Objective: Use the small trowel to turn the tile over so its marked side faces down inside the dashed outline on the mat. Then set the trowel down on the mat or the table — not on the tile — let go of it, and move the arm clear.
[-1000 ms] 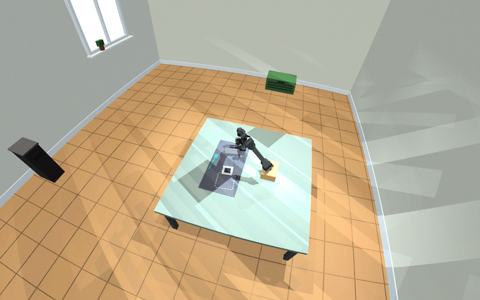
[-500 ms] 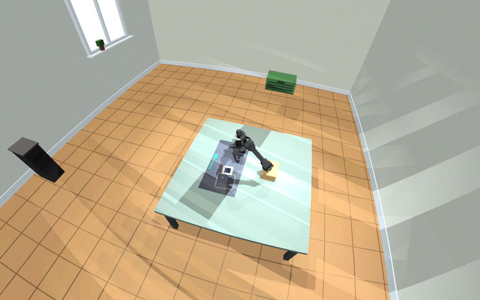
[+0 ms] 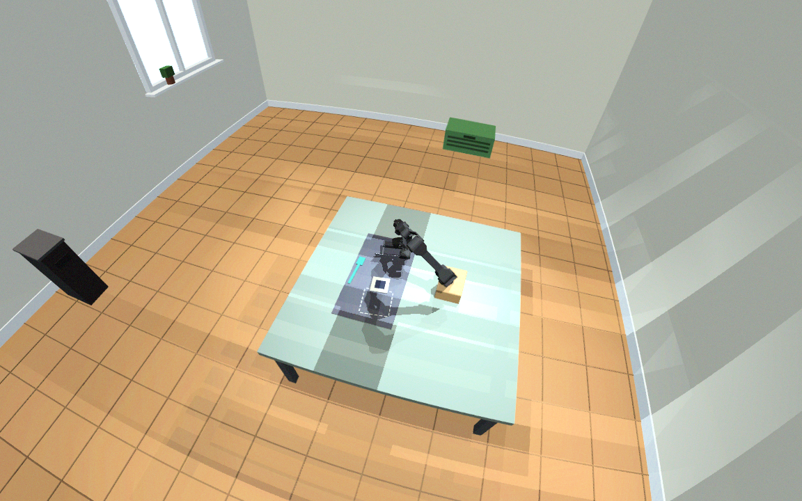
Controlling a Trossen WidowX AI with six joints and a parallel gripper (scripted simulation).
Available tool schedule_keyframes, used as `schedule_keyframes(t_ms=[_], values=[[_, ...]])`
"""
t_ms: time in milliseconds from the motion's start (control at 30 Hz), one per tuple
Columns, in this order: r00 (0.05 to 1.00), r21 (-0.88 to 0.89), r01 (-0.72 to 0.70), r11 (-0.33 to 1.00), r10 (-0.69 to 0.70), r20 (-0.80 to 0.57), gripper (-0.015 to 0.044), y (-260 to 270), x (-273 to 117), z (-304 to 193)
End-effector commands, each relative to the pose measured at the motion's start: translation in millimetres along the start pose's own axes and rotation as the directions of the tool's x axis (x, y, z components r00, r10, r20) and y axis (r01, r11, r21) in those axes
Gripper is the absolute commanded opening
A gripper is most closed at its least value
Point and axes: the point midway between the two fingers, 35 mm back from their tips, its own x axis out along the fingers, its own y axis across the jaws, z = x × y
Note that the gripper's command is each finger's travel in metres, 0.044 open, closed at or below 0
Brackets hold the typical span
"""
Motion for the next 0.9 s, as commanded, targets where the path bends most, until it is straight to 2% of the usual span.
schedule_keyframes(t_ms=[0, 500, 867], values=[[1.0, 0.005, -0.005, 1.0, 0.005, 0.001, 0.01, 8.7, 1.1, -1.0], [1.0, 0.002, -0.003, 1.0, 0.003, -0.002, 0.01, 12.0, 0.7, -0.5], [1.0, 0.003, 0.001, 1.0, -0.001, 0.0, 0.01, -29.6, -9.8, 1.4]])
